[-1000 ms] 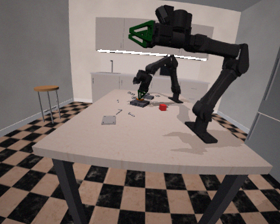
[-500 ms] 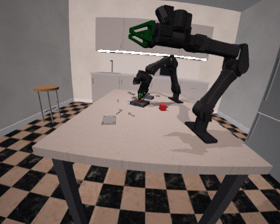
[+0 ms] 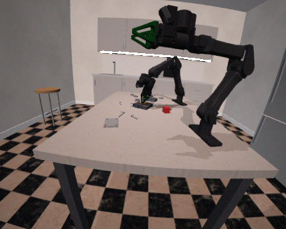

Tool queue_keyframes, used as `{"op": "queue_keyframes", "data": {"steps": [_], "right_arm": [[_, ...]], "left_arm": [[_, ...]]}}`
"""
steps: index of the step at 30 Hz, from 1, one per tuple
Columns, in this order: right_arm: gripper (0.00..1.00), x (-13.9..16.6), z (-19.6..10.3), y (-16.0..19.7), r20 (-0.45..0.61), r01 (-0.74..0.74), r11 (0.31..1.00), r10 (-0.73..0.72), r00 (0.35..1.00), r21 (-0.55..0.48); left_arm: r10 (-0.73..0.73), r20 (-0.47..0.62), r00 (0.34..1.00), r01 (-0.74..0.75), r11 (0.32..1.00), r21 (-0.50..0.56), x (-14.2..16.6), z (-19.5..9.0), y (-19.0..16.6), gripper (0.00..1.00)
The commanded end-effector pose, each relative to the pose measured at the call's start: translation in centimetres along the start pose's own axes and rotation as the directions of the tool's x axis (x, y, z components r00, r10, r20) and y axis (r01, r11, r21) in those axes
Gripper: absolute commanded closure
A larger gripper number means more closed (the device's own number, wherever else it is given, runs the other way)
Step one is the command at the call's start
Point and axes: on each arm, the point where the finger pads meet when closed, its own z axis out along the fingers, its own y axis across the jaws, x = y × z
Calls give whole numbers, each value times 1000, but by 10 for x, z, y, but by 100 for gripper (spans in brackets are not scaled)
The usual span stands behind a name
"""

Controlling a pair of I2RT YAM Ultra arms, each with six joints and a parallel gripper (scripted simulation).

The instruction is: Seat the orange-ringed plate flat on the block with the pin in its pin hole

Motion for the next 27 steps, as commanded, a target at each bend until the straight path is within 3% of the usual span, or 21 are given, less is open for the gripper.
{"op": "queue_keyframes", "data": {"steps": [1, 4, 6, 11, 13, 15, 16, 27], "right_arm": [[100, -14, -18, 10, 61, -4, 999, 7, 998, -47], [100, -3, -8, 2, 35, 4, 1000, -4, 999, -19], [100, -13, -12, 12, 55, -2, 999, 4, 998, -42], [100, -7, -6, 8, 41, 4, 1000, -2, 999, -27], [100, 6, 8, 1, 11, 14, 1000, -14, 1000, 5], [100, -11, -5, 11, 45, 0, 999, 2, 999, -32], [22, -16, -17, 14, 67, -2, 999, 6, 998, -54], [22, -17, -20, 11, 65, -8, 999, 11, 998, -50]], "left_arm": [[7, 62, 998, -7, 1000, -3, -26, -5, 0, 23], [7, 62, 998, -7, 1000, -3, -26, -5, 0, 23], [7, 62, 998, -7, 1000, -3, -26, -5, 0, 23], [7, 62, 998, -7, 1000, -3, -26, -5, 0, 23], [7, 62, 998, -7, 1000, -3, -26, -5, 0, 23], [7, 62, 998, -7, 1000, -3, -26, -5, 0, 23], [7, 62, 998, -7, 1000, -3, -26, -5, 0, 23], [7, 62, 998, -7, 1000, -3, -26, -5, 0, 23]]}}
